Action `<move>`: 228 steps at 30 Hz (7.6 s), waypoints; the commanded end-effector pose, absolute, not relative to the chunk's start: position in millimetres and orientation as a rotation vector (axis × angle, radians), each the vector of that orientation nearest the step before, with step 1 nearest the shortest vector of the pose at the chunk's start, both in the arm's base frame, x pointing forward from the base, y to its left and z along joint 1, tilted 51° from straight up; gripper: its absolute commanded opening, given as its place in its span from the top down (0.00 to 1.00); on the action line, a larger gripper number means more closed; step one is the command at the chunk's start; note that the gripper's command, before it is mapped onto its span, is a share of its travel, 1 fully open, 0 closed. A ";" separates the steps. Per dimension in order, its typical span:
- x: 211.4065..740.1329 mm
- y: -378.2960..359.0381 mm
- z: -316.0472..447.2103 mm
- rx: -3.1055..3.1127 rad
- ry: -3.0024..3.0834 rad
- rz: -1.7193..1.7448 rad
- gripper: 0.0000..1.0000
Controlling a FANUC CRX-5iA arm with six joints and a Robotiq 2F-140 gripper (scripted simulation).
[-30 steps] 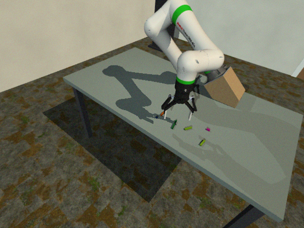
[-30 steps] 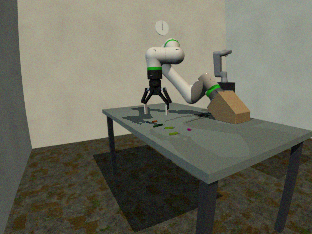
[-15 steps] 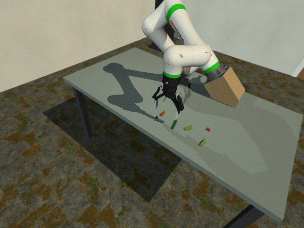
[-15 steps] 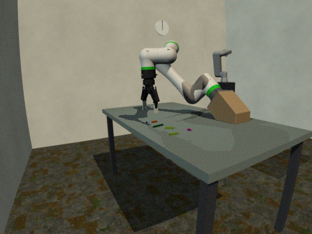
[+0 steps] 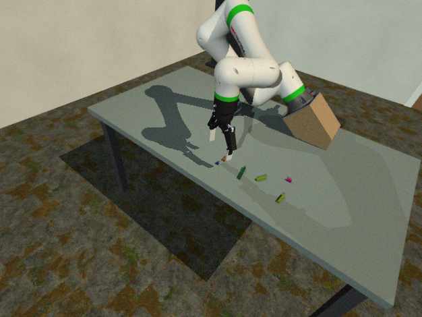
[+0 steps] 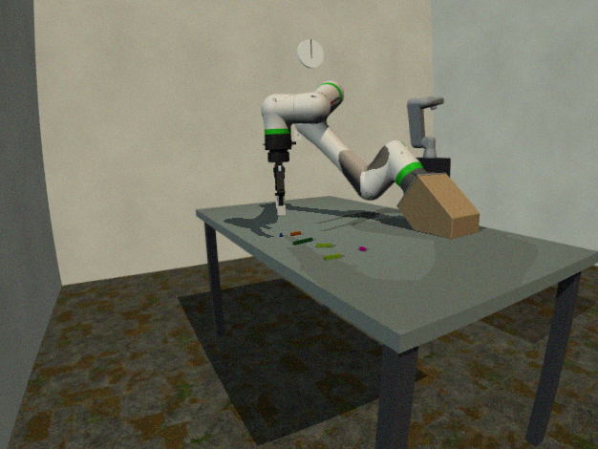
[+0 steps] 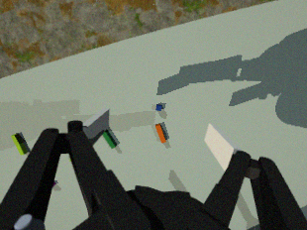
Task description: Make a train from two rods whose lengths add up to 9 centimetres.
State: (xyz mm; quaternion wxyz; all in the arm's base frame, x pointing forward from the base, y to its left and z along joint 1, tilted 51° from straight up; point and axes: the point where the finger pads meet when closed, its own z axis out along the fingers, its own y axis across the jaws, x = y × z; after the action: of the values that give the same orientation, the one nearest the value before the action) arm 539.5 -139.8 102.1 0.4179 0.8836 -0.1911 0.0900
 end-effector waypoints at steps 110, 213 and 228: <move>540.5 -180.9 70.8 2.213 -0.506 0.240 0.85; 540.5 -193.9 60.1 2.213 -0.506 0.240 0.97; 540.5 -193.9 60.1 2.213 -0.506 0.240 0.97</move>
State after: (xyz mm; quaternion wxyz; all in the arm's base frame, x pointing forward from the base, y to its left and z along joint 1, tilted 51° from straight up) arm 540.4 -194.1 60.1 0.4165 0.8814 -0.2015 0.0954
